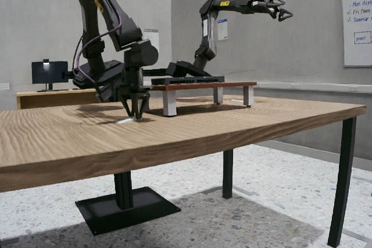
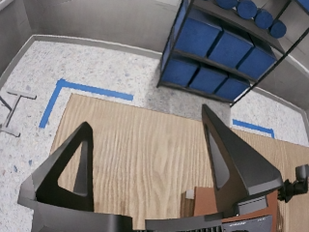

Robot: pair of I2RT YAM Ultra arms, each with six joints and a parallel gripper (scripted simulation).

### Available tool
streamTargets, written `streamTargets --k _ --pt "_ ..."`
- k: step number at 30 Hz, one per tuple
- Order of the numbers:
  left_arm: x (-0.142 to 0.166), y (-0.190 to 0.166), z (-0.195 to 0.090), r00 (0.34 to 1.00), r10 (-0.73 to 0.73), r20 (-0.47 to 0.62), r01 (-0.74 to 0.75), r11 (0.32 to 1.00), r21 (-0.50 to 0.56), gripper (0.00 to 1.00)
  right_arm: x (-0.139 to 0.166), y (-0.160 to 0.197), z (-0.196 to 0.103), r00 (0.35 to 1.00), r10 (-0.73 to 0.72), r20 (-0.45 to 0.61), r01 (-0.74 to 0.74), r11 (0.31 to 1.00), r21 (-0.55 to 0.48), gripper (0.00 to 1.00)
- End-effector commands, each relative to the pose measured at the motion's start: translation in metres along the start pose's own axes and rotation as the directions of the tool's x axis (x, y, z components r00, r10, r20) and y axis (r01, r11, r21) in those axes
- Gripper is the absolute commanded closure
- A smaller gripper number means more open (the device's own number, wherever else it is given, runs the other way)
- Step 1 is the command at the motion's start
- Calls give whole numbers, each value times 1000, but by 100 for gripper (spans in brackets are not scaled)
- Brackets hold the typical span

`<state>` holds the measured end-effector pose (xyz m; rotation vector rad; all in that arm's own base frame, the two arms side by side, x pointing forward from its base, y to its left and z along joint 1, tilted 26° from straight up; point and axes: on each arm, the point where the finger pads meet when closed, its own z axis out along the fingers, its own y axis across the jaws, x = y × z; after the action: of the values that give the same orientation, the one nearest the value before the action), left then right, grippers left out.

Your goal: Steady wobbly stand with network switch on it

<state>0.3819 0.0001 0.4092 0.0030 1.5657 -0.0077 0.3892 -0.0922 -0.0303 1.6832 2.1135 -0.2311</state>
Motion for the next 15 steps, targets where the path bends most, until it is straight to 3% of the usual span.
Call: streamTargets --k 1,15 --pt "-6 -6 -7 1000 7 11 -7 1000 16 0 -6 20 -14 1000 -3 25 5 999 -53 100" --pt "-6 -6 -7 1000 7 11 -7 1000 16 0 -7 18 -24 1000 8 23 -7 999 -45 100"
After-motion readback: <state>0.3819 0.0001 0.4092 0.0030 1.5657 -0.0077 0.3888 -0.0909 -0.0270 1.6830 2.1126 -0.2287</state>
